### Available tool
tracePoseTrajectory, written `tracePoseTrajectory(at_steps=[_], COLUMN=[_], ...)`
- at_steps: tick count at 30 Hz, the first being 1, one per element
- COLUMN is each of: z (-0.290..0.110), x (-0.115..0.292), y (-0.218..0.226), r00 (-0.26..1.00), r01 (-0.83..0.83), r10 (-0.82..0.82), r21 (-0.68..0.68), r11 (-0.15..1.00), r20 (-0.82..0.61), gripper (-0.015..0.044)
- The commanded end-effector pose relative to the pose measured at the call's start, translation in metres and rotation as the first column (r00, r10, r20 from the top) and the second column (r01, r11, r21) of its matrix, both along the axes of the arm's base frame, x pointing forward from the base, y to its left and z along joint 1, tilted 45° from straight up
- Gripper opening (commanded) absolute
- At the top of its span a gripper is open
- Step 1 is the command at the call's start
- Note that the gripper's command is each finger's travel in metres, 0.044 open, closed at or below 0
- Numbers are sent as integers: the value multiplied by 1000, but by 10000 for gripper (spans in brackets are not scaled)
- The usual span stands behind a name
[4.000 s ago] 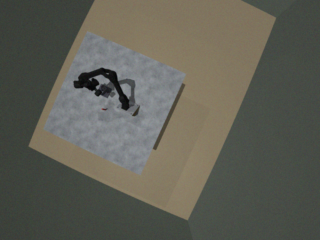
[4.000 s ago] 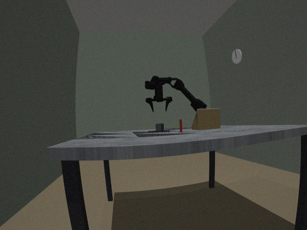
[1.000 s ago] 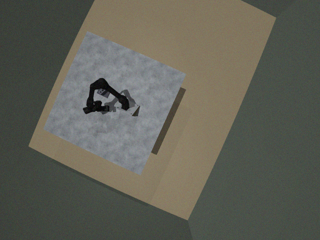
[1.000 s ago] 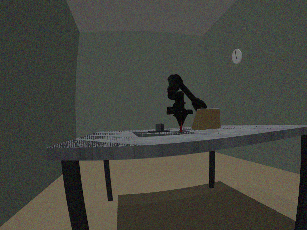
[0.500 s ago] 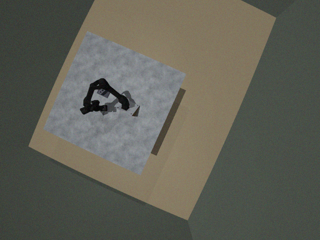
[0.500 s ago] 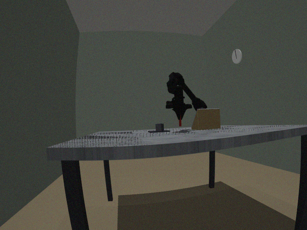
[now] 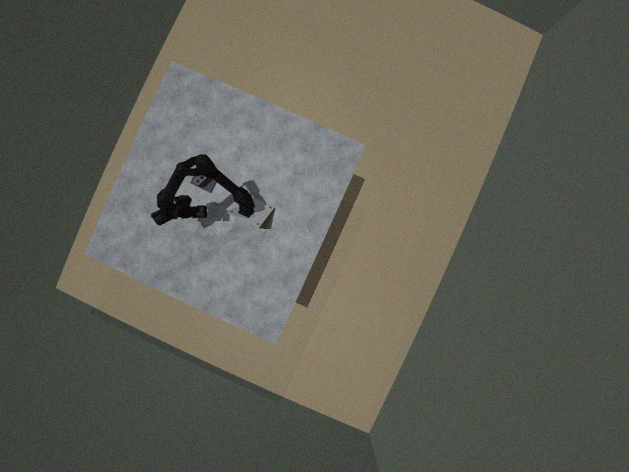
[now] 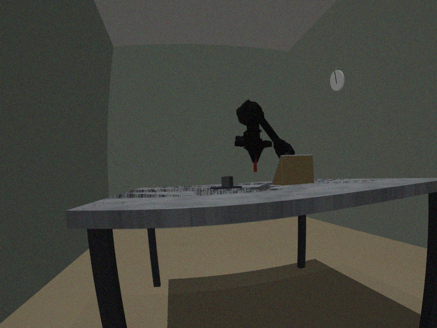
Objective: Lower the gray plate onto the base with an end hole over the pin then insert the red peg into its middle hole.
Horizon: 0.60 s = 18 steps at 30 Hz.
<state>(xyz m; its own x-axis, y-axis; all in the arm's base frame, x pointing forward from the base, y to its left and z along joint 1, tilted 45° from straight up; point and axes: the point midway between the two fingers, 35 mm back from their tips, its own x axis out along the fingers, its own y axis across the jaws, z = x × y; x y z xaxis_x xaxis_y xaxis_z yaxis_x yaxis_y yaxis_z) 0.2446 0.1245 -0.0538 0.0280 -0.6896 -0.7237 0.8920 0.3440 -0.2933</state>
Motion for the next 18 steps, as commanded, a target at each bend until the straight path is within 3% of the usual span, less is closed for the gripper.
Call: tracePoseTrajectory(at_steps=[1, 18], z=[4, 33], x=[5, 36], y=[-6, -29], r00=[1000, 1000], r01=[-1, -3], r10=[1, 3], r21=[-3, 13], r11=[1000, 1000], r20=[-5, -6], gripper=[0, 0])
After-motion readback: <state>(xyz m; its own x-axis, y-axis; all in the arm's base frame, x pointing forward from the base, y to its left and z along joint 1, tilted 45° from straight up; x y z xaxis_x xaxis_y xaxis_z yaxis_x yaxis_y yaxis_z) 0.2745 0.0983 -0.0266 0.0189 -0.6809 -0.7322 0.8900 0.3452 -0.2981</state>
